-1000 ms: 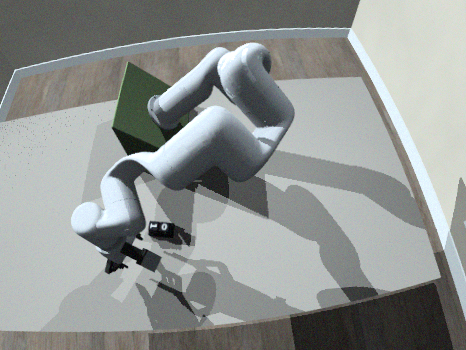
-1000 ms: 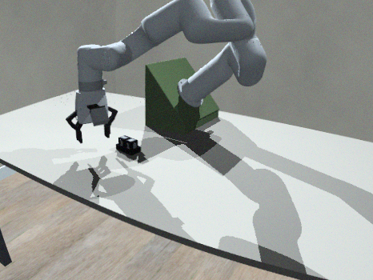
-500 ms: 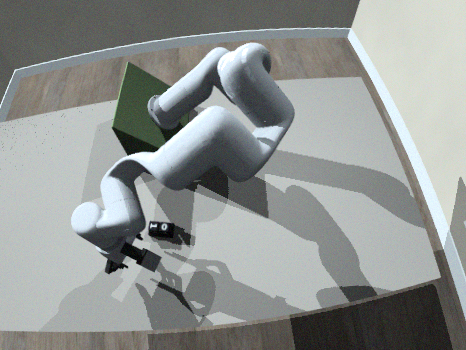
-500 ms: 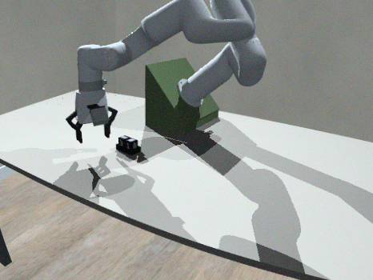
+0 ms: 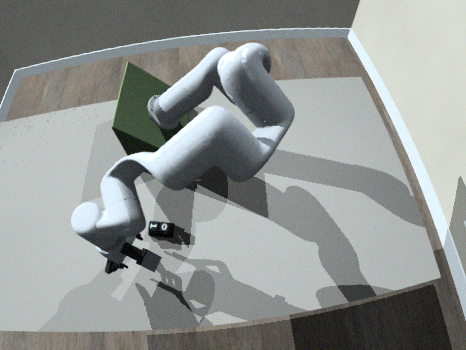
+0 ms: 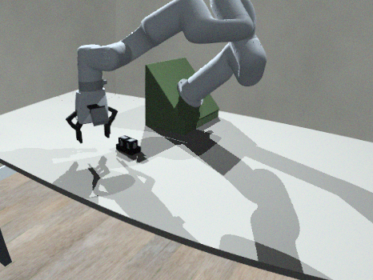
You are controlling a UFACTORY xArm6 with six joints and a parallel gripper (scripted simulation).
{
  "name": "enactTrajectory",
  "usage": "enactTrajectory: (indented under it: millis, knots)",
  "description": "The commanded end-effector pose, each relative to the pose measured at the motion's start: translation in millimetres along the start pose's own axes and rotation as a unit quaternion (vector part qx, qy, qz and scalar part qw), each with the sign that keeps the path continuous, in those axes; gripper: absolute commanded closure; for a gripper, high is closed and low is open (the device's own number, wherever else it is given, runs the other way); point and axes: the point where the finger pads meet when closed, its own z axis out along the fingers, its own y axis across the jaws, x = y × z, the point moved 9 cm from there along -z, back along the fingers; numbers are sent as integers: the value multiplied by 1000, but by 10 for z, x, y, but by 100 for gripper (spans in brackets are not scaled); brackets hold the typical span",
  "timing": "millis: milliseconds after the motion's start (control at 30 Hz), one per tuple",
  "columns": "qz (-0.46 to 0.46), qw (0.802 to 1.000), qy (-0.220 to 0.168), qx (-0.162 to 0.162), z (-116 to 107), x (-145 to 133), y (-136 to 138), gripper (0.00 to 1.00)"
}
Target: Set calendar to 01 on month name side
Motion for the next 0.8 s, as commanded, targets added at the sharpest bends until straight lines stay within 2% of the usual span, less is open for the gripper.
enactTrajectory:
  millis: [0,467,767]
  knots:
    - [-1,1000,0,-2,-15,3,9,0]
    - [-1,1000,0,-2,-22,3,9,0]
    - [-1,1000,0,-2,-125,3,9,0]
